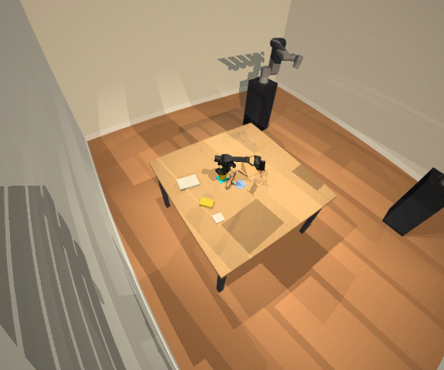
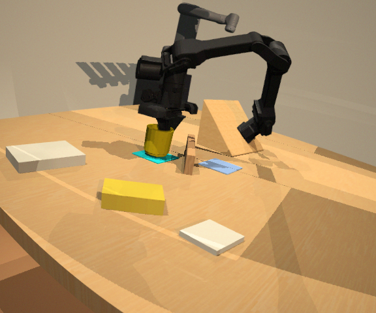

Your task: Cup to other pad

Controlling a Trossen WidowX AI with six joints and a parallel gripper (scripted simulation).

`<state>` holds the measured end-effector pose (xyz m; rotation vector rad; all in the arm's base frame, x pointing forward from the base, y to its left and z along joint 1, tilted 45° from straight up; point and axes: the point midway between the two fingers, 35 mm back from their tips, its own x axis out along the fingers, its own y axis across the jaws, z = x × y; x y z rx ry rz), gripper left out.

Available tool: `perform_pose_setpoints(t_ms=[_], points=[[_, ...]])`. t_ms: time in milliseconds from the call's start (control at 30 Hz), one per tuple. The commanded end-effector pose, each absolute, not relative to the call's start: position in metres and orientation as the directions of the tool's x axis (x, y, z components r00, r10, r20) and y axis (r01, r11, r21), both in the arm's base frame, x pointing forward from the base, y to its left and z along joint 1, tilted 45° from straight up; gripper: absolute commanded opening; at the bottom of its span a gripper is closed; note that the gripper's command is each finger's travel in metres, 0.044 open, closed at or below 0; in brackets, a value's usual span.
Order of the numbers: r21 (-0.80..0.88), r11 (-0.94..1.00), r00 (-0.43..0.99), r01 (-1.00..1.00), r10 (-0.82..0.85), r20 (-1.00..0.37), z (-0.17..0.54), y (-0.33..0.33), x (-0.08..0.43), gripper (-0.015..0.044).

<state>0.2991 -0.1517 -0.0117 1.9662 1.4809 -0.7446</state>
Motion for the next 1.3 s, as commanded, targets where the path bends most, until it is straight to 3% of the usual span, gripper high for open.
perform_pose_setpoints(t_ms=[0,67,1267], points=[[0.106,-0.230,0.235,0.967,0.655,-0.719,-0.011,-0.152,0.299,0.0105],[0.106,-0.230,0.235,0.967,0.655,-0.719,-0.011,-0.152,0.299,0.0147],[0.102,-0.234,0.234,0.967,0.655,-0.718,0.015,-0.177,0.291,0.0147]])
